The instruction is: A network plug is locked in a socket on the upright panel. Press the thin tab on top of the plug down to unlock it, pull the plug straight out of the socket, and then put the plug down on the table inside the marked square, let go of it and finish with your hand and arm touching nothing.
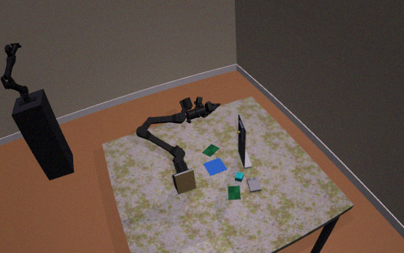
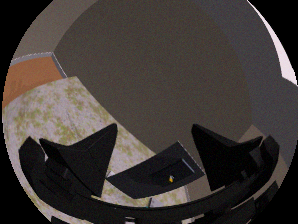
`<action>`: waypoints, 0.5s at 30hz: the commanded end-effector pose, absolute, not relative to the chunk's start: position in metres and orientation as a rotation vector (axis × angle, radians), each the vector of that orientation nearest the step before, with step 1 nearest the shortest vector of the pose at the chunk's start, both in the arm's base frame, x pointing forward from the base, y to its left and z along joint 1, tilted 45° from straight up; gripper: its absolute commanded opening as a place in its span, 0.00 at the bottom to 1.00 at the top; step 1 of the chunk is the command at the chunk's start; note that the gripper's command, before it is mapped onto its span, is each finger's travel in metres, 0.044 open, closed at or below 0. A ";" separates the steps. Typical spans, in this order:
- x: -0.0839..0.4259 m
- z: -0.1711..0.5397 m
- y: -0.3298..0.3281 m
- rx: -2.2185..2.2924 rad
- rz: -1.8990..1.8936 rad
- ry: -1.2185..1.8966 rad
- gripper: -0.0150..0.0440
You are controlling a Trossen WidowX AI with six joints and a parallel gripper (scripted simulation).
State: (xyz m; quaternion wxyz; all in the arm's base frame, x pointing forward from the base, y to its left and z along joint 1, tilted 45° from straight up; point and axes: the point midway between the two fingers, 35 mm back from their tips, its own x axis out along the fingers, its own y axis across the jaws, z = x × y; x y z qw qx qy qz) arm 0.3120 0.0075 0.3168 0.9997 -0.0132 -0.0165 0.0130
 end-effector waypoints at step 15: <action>0.281 0.206 -0.007 -0.461 -0.149 0.277 0.52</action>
